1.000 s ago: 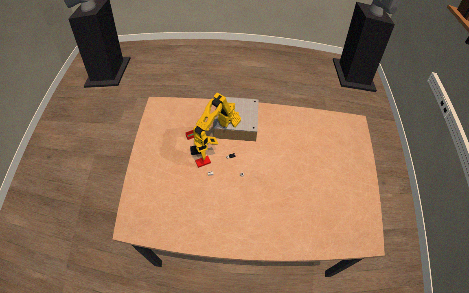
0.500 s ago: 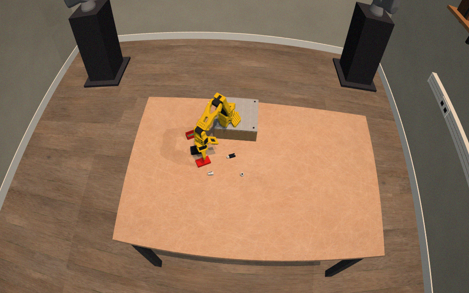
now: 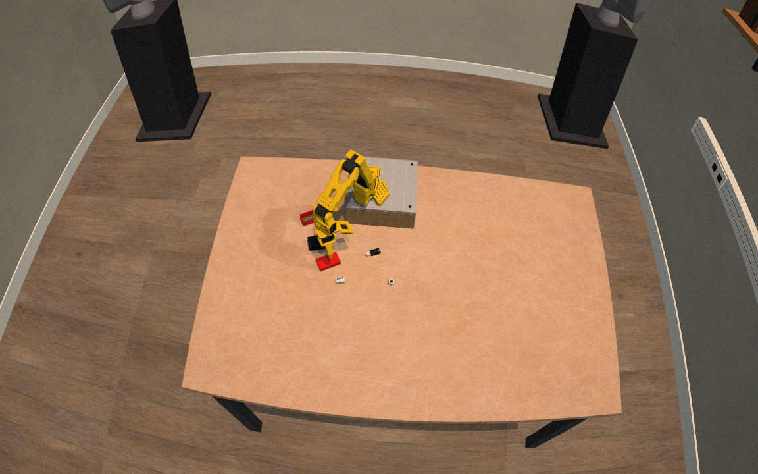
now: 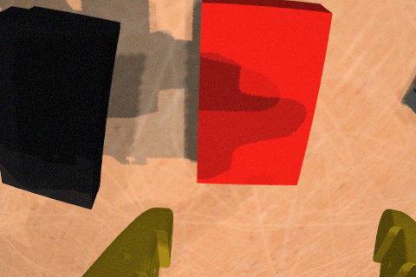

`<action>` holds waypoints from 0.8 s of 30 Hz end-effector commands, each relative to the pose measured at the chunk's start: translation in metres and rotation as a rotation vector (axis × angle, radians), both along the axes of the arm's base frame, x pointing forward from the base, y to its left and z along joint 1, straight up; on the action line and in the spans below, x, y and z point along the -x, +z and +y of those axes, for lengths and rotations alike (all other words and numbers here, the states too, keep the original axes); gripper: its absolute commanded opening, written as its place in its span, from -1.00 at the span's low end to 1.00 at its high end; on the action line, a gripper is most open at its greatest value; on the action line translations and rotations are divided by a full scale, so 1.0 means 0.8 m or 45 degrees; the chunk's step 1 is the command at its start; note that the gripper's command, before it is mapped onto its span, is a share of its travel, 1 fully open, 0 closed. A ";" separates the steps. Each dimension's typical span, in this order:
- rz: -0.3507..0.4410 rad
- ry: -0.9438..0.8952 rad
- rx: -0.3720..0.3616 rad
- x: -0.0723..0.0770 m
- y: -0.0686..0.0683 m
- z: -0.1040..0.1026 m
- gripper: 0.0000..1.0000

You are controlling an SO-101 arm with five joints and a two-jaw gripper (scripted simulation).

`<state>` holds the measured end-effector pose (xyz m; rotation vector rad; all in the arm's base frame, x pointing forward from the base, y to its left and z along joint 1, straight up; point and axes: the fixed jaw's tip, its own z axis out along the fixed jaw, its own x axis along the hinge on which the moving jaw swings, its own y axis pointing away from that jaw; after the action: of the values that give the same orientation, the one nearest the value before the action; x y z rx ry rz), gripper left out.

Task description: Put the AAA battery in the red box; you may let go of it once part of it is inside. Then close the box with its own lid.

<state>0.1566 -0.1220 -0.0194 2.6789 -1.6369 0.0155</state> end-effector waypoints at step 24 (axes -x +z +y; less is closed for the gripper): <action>0.011 0.000 -0.010 -0.001 -0.017 0.003 -0.43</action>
<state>0.1568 -0.1221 -0.0277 2.6792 -1.6370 0.0087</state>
